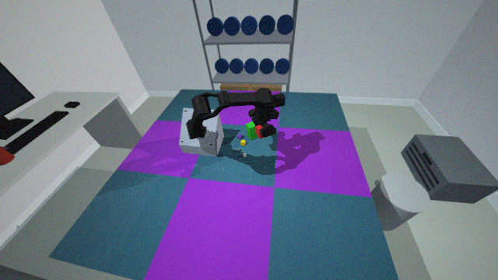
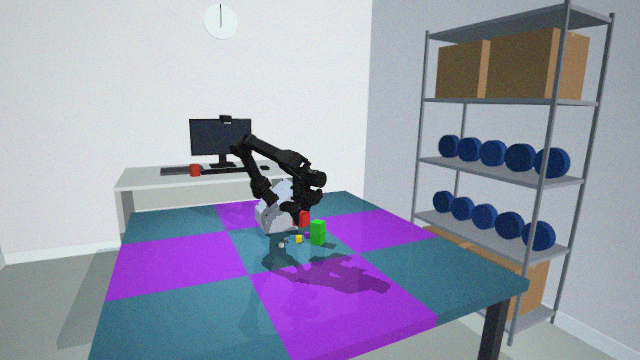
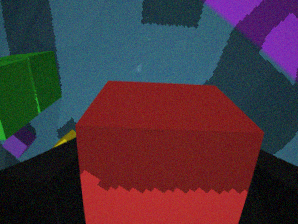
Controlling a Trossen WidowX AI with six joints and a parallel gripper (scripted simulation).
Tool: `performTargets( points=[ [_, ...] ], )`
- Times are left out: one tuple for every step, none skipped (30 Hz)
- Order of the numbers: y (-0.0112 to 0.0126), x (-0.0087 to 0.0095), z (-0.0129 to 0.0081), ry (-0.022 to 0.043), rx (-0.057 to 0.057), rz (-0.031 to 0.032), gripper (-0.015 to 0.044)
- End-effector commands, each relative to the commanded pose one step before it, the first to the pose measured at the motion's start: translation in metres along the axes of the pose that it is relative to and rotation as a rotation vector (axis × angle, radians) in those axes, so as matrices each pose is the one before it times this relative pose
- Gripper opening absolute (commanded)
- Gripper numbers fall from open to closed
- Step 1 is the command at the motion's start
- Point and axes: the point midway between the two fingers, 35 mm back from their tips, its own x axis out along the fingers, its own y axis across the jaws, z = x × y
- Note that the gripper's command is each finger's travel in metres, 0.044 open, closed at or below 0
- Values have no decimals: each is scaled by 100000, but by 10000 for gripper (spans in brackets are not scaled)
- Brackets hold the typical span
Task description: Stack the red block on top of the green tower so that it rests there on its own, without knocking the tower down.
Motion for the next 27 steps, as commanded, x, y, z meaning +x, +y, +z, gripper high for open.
performTargets(
  points=[
    [2746, -16, 368, -192, 165, 358, 0],
    [740, 10, 45, 22, 47, -56, 0],
    [736, 14, 26, 34, 52, -75, 0],
    [742, 17, 30, 42, 57, -90, 0],
    [738, 21, 12, 53, 63, -110, 0],
    [732, 25, -7, 64, 70, -130, 0],
    [726, 29, -25, 73, 76, -151, 0],
    [720, 34, -43, 83, 83, -172, 0],
    [713, 38, -60, 91, 90, -193, 0],
    [706, 42, -78, 99, 98, -215, 0],
    [698, 46, -95, 105, 105, -237, 0],
    [689, 50, -111, 111, 113, -259, 0],
    [680, 54, -128, 117, 122, -282, 0],
    [672, 58, -127, 120, 131, -305, 0],
    [546, 51, -116, 101, 114, -268, 0],
    [324, 32, -75, 62, 71, -168, 0],
    [108, 11, -26, 21, 24, -57, 0],
    [0, 0, 0, 0, 0, 0, 0],
    [-32, -121, -6, 0, -1, 2, 0],
    [-81, -303, -18, 1, -3, 5, 0],
    [-32, -121, -8, 1, -1, 2, 0],
    [0, 101, 5, -1, 1, -1, 0],
    [-1, 180, 9, -2, 1, -2, 0],
    [-1, 274, 11, -3, 2, -4, 0],
    [-2, 317, 9, -2, 2, -6, 0],
    [-2, 375, 6, 0, 3, -10, 0],
    [-3, 450, 1, 3, 4, -14, 0]
  ],
)
